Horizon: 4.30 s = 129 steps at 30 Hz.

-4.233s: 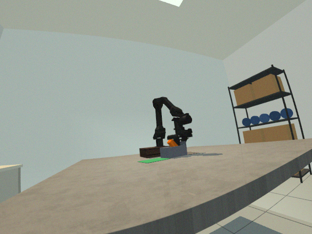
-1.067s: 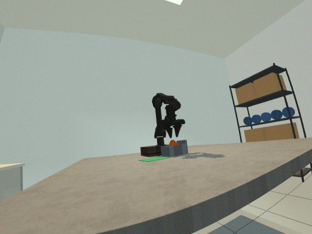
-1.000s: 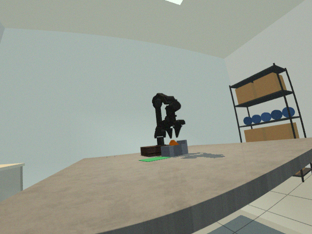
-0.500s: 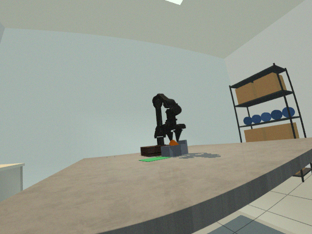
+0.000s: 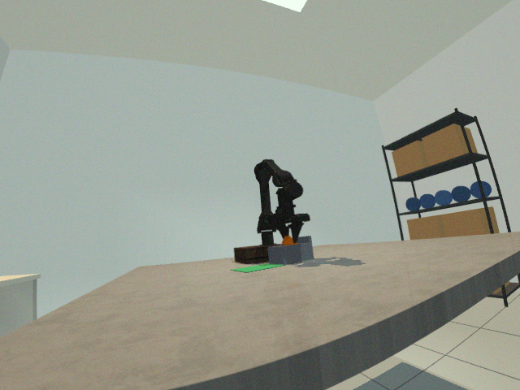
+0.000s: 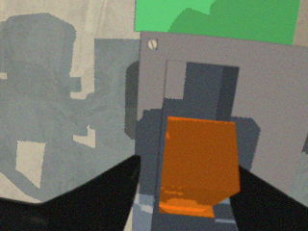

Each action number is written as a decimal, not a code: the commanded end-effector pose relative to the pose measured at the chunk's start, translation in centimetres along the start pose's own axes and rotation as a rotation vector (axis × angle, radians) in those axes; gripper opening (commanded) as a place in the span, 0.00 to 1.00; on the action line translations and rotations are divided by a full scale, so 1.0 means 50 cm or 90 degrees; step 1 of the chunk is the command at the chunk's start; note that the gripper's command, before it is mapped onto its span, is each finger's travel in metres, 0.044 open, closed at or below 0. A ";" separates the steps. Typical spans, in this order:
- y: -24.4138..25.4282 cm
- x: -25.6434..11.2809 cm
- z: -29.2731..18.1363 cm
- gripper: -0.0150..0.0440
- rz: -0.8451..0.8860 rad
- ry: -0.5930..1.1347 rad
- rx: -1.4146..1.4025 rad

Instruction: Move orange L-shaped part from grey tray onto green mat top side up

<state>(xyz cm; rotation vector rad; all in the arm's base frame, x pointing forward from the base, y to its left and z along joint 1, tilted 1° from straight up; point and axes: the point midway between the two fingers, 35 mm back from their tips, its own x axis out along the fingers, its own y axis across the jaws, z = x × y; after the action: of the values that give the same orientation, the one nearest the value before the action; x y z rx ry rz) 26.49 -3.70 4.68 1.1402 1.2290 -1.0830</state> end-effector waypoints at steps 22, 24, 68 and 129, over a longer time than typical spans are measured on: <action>0.000 -0.006 0.000 0.25 0.000 0.000 0.000; 0.000 -0.011 0.000 0.25 -0.001 0.000 0.001; -0.003 -0.146 -0.001 0.25 -0.005 0.001 0.003; -0.034 -0.176 0.332 0.25 -0.007 -0.010 0.003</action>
<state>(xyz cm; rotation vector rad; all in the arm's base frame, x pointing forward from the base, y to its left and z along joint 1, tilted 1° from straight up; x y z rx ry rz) 26.19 -19.95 13.30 1.1308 1.2219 -1.1106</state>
